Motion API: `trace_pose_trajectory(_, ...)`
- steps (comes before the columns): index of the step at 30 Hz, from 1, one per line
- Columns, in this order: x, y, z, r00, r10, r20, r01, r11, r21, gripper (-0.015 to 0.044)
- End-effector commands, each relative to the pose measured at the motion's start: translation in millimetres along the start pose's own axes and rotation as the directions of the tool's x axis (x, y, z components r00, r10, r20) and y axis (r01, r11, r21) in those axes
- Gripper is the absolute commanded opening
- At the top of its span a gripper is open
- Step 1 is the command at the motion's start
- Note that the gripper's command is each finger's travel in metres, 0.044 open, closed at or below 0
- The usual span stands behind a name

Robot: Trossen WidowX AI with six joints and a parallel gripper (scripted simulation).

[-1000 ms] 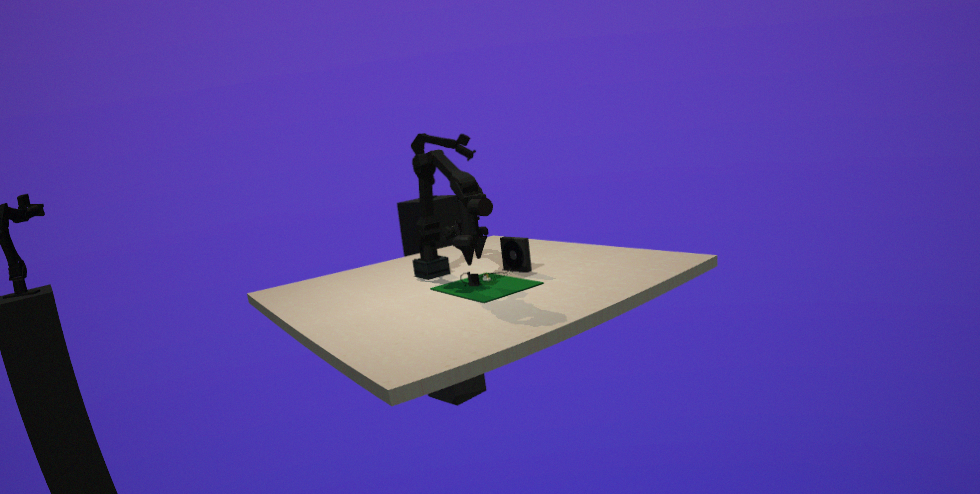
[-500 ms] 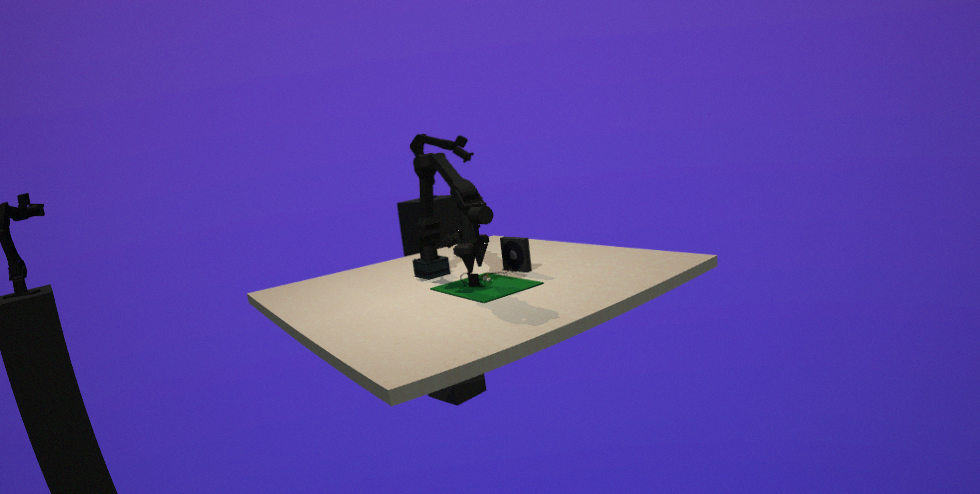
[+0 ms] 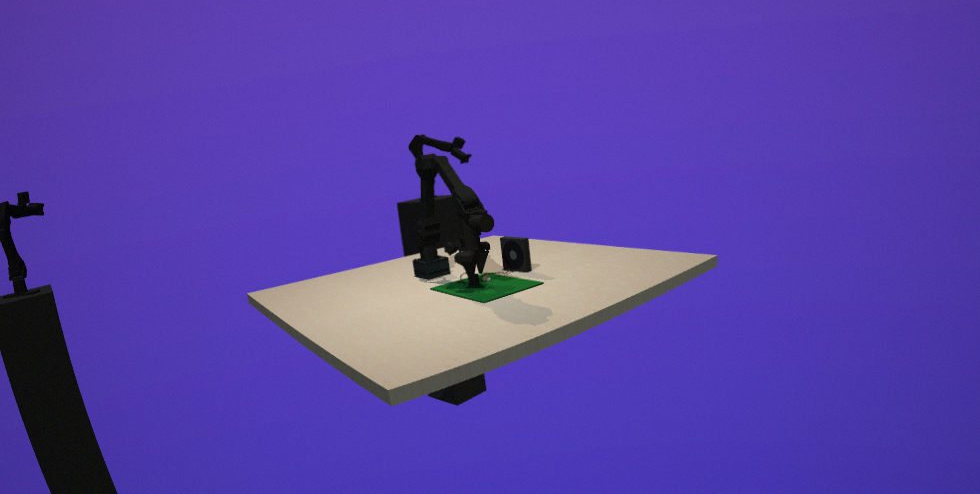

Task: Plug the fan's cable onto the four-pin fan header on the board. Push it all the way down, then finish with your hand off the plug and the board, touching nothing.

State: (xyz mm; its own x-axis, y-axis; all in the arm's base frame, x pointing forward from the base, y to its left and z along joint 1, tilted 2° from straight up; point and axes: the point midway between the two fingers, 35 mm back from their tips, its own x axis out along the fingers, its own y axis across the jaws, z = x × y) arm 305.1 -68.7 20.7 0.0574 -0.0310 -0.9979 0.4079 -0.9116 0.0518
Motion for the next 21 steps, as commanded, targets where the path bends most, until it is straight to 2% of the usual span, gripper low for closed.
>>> trace_pose_trajectory(1,9,-1,3,1.000,0.000,0.010,0.000,1.000,0.003,0.0440)
trace_pose_trajectory(14,20,-2,3,1.000,0.000,0.010,0.000,1.000,0.031,0.0440)
trace_pose_trajectory(21,18,-1,2,1.000,-0.002,0.003,0.002,1.000,0.008,0.0393)
